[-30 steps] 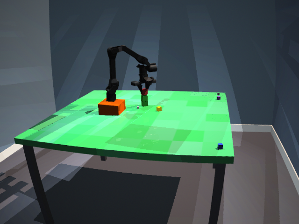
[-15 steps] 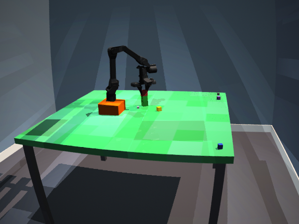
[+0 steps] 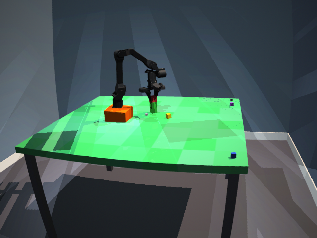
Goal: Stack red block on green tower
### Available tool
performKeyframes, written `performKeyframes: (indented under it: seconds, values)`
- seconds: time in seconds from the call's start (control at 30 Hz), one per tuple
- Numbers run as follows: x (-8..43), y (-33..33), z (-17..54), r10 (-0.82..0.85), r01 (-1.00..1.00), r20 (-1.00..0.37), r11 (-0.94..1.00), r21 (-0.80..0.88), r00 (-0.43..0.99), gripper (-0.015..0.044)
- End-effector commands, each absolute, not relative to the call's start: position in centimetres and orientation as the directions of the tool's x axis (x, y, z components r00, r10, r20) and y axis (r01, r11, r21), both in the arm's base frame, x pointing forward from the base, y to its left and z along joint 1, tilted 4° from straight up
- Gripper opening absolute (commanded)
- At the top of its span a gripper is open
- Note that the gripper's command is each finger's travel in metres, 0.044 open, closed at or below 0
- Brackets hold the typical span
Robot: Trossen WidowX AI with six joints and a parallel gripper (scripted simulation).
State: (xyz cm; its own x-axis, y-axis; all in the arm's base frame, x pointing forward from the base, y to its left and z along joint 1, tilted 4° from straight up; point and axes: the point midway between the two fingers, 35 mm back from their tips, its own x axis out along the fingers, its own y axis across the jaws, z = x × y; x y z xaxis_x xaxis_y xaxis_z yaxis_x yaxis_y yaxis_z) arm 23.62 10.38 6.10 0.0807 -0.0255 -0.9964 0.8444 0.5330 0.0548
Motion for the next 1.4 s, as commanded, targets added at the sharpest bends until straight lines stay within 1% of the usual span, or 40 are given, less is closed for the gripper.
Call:
performKeyframes:
  seconds: [0.0,0.03,0.6,1.37]
  values:
    - [23.66,10.36,6.30,-0.027,0.844,-0.996,0.533,0.056,0.083,0.0000]
    - [23.66,10.37,6.53,-0.027,0.844,-0.996,0.533,0.056,0.083,0.0000]
    - [23.61,10.37,6.13,-0.026,0.844,-0.996,0.533,0.054,0.080,0.0440]
    - [23.61,10.37,6.13,-0.026,0.844,-0.996,0.533,0.054,0.080,0.0440]
